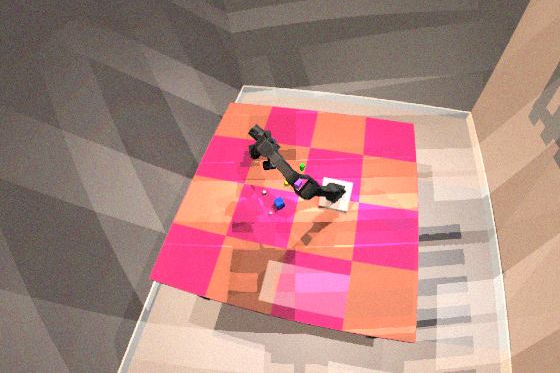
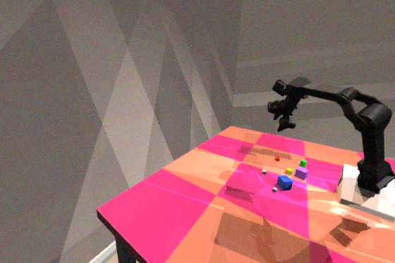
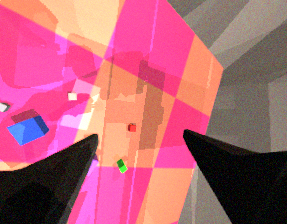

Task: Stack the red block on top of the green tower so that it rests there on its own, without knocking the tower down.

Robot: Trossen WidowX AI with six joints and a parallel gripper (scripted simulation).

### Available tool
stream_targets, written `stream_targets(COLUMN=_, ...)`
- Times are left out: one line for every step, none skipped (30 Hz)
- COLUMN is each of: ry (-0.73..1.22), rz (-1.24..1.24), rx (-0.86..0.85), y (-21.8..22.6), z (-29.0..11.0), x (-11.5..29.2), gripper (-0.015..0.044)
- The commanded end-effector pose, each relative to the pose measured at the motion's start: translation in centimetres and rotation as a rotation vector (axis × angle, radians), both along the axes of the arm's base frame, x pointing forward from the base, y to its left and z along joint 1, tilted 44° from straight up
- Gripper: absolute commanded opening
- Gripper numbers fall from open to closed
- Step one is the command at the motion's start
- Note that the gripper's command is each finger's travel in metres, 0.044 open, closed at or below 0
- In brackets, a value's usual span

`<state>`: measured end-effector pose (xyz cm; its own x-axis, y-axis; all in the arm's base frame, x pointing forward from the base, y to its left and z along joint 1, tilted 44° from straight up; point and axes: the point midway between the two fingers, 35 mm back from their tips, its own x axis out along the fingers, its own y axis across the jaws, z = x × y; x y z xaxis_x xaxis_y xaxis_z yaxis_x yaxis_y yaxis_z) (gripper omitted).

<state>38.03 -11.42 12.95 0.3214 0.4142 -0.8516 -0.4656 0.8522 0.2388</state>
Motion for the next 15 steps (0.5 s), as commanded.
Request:
stream_targets(ry=0.079, rz=0.007, rx=0.065, y=0.1, z=-3.9, x=0.6, gripper=0.0440)
stream_targets(ry=0.095, rz=0.009, rx=0.077, y=0.2, z=-4.7, x=0.6, gripper=0.0440)
stream_targets(ry=0.111, rz=0.011, rx=0.090, y=0.3, z=-5.5, x=0.6, gripper=0.0440)
stream_targets(ry=0.128, rz=0.013, rx=0.103, y=0.4, z=-6.3, x=0.7, gripper=0.0440)
stream_targets(ry=0.144, rz=0.015, rx=0.116, y=0.4, z=-7.2, x=0.7, gripper=0.0440)
stream_targets(ry=0.160, rz=0.017, rx=0.129, y=0.5, z=-8.0, x=0.7, gripper=0.0440)
stream_targets(ry=0.177, rz=0.019, rx=0.141, y=0.6, z=-8.8, x=0.6, gripper=0.0440)
stream_targets(ry=0.193, rz=0.020, rx=0.154, y=0.7, z=-9.6, x=0.6, gripper=0.0440)
stream_targets(ry=0.209, rz=0.022, rx=0.167, y=0.9, z=-10.4, x=0.5, gripper=0.0440)
stream_targets(ry=0.226, rz=0.023, rx=0.180, y=1.0, z=-11.3, x=0.4, gripper=0.0440)
stream_targets(ry=0.242, rz=0.025, rx=0.193, y=1.1, z=-12.1, x=0.4, gripper=0.0440)
stream_targets(ry=0.259, rz=0.026, rx=0.206, y=1.3, z=-12.9, x=0.2, gripper=0.0440)
stream_targets(ry=0.275, rz=0.027, rx=0.219, y=1.4, z=-13.7, x=0.1, gripper=0.0440)
stream_targets(ry=0.291, rz=0.028, rx=0.232, y=1.6, z=-14.5, x=0.0, gripper=0.0440)
stream_targets(ry=0.308, rz=0.030, rx=0.245, y=1.8, z=-15.3, x=-0.2, gripper=0.0440)
